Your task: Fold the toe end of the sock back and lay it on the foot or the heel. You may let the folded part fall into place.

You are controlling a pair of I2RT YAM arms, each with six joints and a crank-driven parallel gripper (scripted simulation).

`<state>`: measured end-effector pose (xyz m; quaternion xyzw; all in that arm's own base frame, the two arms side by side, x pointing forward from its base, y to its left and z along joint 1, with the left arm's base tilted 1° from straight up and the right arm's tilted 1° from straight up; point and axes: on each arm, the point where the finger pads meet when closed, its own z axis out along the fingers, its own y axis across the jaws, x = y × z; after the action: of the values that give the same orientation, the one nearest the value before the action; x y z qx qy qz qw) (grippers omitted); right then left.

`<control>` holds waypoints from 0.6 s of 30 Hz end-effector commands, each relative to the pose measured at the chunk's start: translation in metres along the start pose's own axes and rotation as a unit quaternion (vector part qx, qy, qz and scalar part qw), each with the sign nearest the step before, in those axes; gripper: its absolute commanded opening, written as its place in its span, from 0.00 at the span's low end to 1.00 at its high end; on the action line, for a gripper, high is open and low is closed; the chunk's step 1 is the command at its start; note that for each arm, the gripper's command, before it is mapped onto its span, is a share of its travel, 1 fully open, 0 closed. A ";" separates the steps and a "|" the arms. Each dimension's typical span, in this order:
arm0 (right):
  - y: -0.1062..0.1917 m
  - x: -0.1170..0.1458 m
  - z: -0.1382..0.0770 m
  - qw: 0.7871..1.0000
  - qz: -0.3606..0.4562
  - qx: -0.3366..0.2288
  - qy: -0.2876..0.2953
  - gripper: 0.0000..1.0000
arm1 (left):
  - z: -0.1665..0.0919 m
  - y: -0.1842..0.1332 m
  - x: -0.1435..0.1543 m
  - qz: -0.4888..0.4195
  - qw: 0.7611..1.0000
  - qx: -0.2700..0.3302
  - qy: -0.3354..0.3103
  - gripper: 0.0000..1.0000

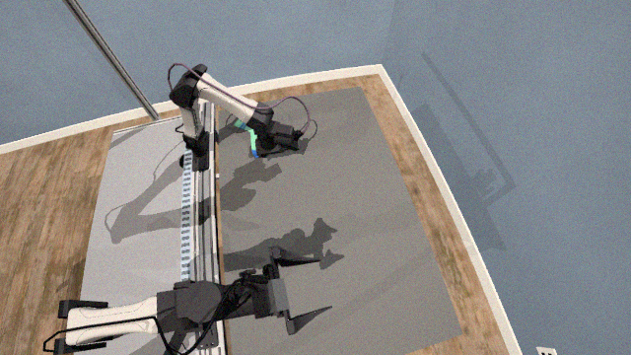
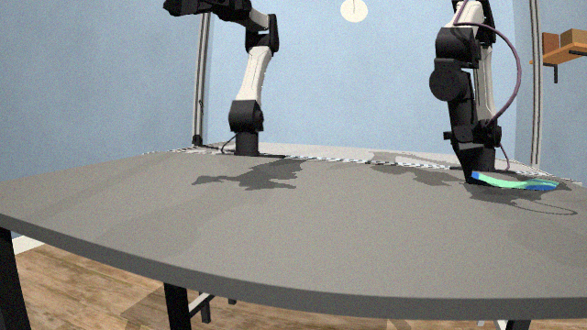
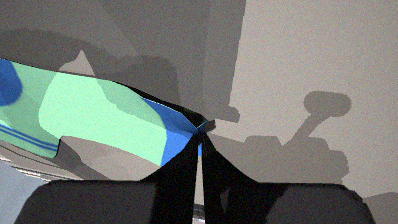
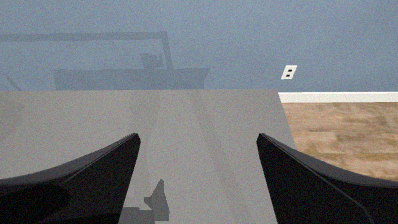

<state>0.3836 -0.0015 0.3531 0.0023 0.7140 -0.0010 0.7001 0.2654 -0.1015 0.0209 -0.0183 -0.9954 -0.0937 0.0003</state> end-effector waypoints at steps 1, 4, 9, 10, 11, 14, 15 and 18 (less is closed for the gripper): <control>0.002 -0.007 -0.001 1.000 -0.001 -0.002 -0.010 1.00 | 0.027 0.009 0.000 -0.004 1.000 -0.018 0.012 0.02; 0.002 -0.007 -0.001 1.000 -0.001 -0.002 -0.010 1.00 | 0.026 0.008 0.000 -0.018 1.000 -0.019 0.014 0.02; 0.002 -0.007 -0.001 1.000 -0.001 -0.002 -0.010 1.00 | 0.026 0.008 0.000 -0.018 1.000 -0.019 0.014 0.02; 0.002 -0.007 -0.001 1.000 -0.001 -0.002 -0.010 1.00 | 0.026 0.008 0.000 -0.018 1.000 -0.019 0.014 0.02; 0.002 -0.007 -0.001 1.000 -0.001 -0.002 -0.010 1.00 | 0.019 0.014 0.013 -0.012 0.999 -0.029 0.041 0.02; 0.002 -0.007 -0.001 1.000 -0.001 -0.002 -0.010 1.00 | 0.006 0.014 0.006 -0.006 0.999 -0.024 0.030 0.02; 0.002 -0.007 -0.001 1.000 -0.001 -0.002 -0.010 1.00 | 0.000 0.013 0.002 -0.007 0.999 -0.021 0.023 0.02; 0.002 -0.007 -0.001 1.000 -0.001 -0.002 -0.010 1.00 | -0.022 0.013 -0.002 -0.007 1.000 -0.011 -0.002 0.02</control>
<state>0.3836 -0.0015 0.3531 0.0023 0.7140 -0.0010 0.7001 0.2633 -0.0968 0.0239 -0.0141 -0.9947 -0.1015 0.0125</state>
